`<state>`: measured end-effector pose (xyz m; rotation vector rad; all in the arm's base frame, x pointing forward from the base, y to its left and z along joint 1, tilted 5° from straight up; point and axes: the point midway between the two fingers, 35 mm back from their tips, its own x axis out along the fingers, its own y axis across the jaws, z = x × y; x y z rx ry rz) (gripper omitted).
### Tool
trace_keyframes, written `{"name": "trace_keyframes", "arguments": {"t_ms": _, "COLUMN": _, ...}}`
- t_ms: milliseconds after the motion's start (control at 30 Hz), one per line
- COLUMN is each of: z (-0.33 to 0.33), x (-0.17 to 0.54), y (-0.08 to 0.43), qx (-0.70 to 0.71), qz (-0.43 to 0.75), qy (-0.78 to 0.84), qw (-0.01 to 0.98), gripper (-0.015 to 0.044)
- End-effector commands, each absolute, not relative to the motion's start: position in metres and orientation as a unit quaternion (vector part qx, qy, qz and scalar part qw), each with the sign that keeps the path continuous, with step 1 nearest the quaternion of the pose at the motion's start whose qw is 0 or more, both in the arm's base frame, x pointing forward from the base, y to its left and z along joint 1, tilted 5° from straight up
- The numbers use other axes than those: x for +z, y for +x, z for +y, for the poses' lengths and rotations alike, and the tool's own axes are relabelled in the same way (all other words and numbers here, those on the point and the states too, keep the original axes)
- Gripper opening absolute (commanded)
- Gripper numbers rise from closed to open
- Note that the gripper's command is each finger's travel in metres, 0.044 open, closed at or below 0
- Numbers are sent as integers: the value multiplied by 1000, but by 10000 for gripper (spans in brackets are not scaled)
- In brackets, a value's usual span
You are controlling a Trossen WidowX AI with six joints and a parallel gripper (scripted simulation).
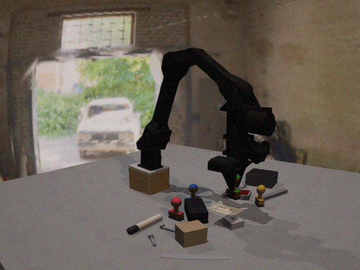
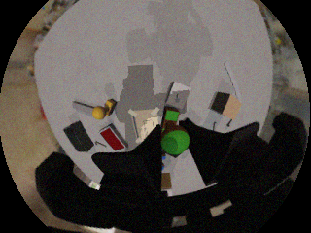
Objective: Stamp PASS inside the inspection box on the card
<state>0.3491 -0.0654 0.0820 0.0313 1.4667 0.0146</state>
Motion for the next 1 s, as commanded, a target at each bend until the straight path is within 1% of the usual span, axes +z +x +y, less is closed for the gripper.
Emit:
{"name": "trace_keyframes", "arguments": {"t_ms": 0, "z": -47, "x": 83, "y": 347, "qx": 3, "qz": 668, "qy": 15, "qw": 744, "gripper": 0}}
{"name": "trace_keyframes", "arguments": {"t_ms": 467, "z": 33, "x": 82, "y": 325, "qx": 5, "qz": 669, "qy": 17, "qw": 743, "gripper": 0}}
{"name": "trace_keyframes", "arguments": {"t_ms": 967, "z": 103, "x": 79, "y": 283, "qx": 7, "qz": 668, "qy": 20, "qw": 744, "gripper": 0}}
